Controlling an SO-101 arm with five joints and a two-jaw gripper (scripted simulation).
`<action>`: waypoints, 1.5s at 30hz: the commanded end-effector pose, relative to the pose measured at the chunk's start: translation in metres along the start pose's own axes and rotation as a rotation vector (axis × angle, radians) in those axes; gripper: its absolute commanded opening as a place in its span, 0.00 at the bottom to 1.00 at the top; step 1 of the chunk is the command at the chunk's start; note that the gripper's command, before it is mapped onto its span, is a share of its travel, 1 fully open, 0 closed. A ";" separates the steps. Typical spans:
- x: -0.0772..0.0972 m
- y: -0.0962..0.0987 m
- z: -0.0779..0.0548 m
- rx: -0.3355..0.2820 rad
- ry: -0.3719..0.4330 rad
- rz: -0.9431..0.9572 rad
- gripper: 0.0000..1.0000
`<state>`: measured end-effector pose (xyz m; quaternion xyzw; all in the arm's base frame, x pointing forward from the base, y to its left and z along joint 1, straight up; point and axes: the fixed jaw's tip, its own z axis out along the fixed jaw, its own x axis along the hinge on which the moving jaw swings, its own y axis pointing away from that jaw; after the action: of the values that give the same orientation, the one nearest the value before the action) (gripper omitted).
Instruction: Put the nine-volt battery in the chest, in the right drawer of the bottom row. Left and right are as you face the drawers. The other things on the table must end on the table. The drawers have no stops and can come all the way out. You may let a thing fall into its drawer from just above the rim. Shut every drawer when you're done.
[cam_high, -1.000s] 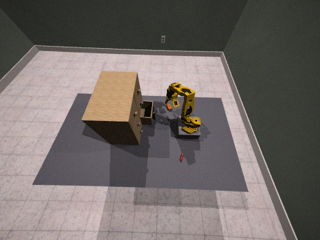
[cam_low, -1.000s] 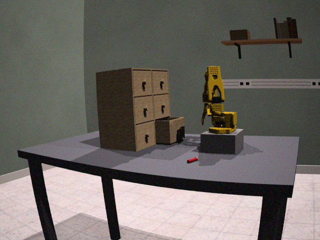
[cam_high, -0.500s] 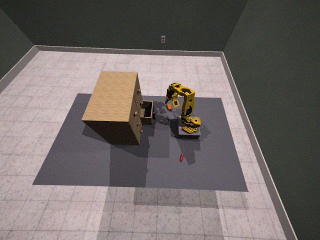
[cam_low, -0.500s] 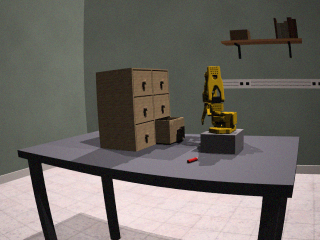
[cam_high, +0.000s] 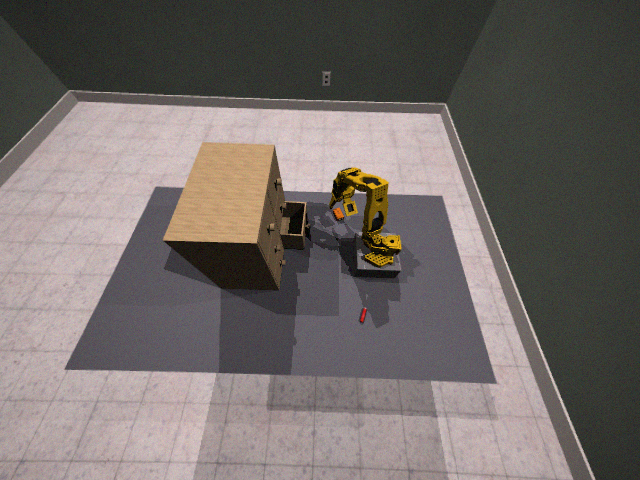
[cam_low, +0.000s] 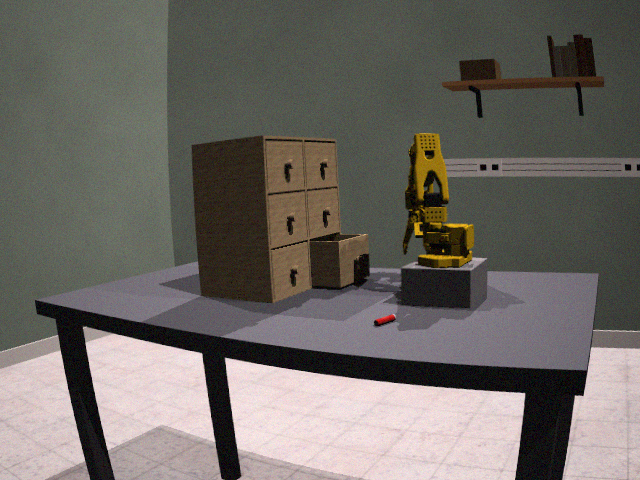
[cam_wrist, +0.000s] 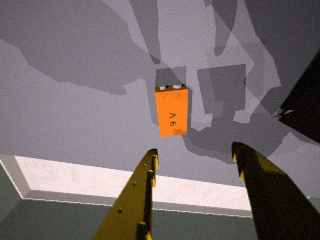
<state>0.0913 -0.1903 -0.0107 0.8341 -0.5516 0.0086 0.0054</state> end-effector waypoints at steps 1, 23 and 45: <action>-0.004 0.002 0.005 -0.001 -0.023 -0.002 0.30; -0.009 0.005 0.011 -0.001 -0.023 -0.002 0.30; -0.007 0.004 0.024 -0.001 -0.023 -0.002 0.30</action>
<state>0.0866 -0.1858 -0.0318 0.8343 -0.5514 0.0013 0.0015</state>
